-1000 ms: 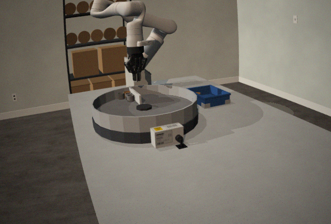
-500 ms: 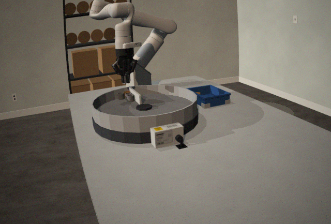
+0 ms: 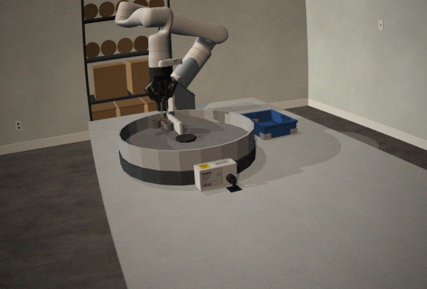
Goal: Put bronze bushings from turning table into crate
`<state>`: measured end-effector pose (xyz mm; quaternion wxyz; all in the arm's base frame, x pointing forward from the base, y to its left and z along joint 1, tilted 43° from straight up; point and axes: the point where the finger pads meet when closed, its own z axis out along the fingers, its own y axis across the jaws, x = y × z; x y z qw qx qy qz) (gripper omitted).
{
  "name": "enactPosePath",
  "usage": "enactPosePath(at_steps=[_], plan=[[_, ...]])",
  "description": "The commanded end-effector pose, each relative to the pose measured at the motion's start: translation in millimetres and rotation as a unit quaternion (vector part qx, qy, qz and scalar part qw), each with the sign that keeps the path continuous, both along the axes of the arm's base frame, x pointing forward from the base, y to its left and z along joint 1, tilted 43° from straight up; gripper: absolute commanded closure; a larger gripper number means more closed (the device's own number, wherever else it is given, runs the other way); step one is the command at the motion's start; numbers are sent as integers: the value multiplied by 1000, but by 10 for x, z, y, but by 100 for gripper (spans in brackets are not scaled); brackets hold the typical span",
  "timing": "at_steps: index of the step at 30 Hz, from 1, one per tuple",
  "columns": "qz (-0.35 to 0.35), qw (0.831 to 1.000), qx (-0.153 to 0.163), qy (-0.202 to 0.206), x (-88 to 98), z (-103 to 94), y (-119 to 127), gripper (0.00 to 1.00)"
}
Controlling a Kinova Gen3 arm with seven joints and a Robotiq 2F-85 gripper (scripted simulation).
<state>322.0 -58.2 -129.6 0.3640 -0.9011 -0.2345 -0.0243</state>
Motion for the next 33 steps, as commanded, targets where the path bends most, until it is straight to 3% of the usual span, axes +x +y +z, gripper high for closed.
enactPosePath(at_steps=[1,7,33], plan=[[-1,1000,-1,0,4,3,-8,86],[-2,1000,0,0,-18,-106,84,86],[-3,1000,0,0,-39,-216,175,86]])
